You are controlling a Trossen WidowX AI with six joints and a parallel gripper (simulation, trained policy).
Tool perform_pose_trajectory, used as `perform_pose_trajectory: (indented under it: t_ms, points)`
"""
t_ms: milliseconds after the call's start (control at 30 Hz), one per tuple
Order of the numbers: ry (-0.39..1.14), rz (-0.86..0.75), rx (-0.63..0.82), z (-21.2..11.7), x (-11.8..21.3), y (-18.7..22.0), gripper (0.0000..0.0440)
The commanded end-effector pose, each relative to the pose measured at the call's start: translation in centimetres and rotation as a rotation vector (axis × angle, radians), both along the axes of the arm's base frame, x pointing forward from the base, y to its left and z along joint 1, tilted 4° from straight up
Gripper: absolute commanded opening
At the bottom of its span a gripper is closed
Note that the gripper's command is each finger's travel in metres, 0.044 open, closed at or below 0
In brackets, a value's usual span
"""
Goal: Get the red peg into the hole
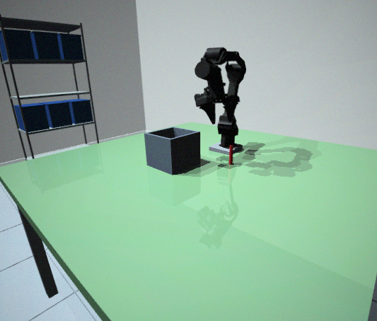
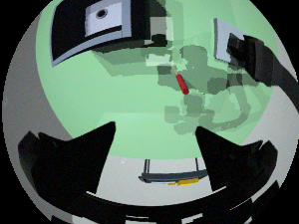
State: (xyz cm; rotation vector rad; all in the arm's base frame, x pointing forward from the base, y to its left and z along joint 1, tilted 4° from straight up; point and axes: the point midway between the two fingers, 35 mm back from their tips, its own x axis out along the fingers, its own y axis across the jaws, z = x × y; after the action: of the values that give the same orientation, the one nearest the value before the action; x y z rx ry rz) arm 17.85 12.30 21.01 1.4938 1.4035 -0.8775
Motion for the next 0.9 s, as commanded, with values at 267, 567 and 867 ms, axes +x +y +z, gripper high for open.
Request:
perform_pose_trajectory:
  t_ms: [267,567,867]
  points:
    - [0.088,0.147,-0.078,-3.4,-2.5,1.0,0.0440]
    - [0.134,0.225,-0.109,-6.1,-3.7,1.2,0.0440]
    - [0.182,0.272,-0.111,-8.7,-4.6,1.4,0.0440]
